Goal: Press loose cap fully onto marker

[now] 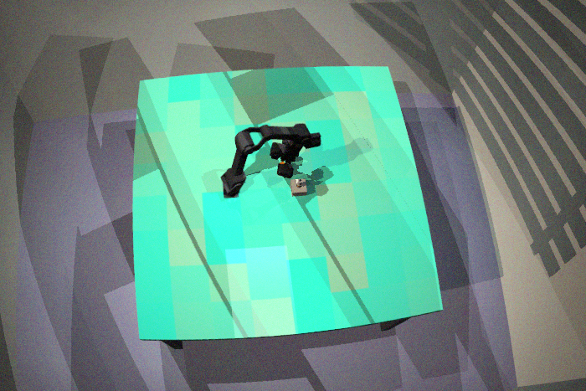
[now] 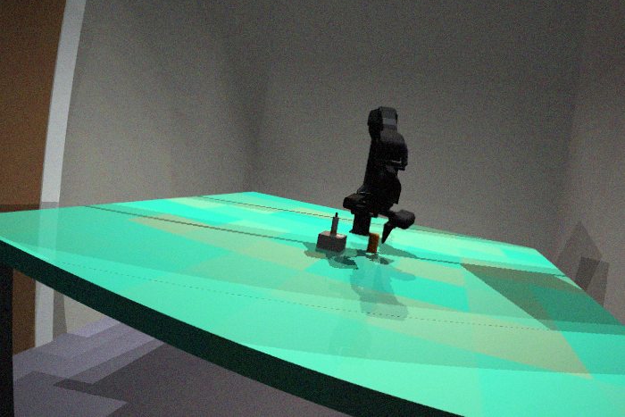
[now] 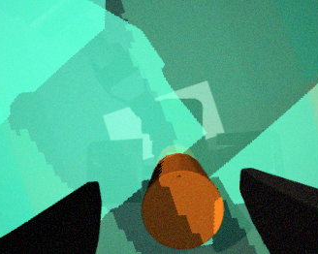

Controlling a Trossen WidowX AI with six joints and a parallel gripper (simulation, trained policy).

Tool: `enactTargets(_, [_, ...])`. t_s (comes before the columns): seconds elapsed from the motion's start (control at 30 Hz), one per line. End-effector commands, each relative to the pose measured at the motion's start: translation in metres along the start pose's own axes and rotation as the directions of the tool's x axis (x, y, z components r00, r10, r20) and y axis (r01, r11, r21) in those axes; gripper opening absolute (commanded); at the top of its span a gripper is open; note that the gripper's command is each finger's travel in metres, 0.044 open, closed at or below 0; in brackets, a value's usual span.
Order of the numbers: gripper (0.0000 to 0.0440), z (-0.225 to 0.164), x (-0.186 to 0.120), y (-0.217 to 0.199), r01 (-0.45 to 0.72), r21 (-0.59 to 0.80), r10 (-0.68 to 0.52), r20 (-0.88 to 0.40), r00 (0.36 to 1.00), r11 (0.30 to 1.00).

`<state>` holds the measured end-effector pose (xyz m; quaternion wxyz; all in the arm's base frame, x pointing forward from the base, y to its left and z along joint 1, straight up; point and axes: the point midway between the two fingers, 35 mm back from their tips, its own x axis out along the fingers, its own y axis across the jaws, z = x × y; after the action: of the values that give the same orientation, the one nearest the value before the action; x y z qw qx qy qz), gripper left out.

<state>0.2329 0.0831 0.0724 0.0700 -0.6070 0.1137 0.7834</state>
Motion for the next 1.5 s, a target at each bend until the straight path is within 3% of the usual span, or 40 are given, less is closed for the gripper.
enactTargets(0.0, [0.0266,0.0,0.01,0.0,-0.011,-0.027,0.011,-0.009,1.0,1.0])
enactTargets(0.23, [0.0212,-0.001,0.016,0.001,-0.023,-0.061,0.02,-0.043,0.999,0.998])
enactTargets(0.43, [0.0062,-0.001,0.011,0.001,-0.018,-0.073,0.012,-0.085,0.996,0.997])
enactTargets(0.47, [0.0053,-0.002,0.008,0.002,-0.013,-0.07,0.006,-0.094,0.996,0.997])
enactTargets(1.47, [0.0023,-0.023,-0.088,0.023,0.127,0.031,-0.115,-0.253,0.961,0.991])
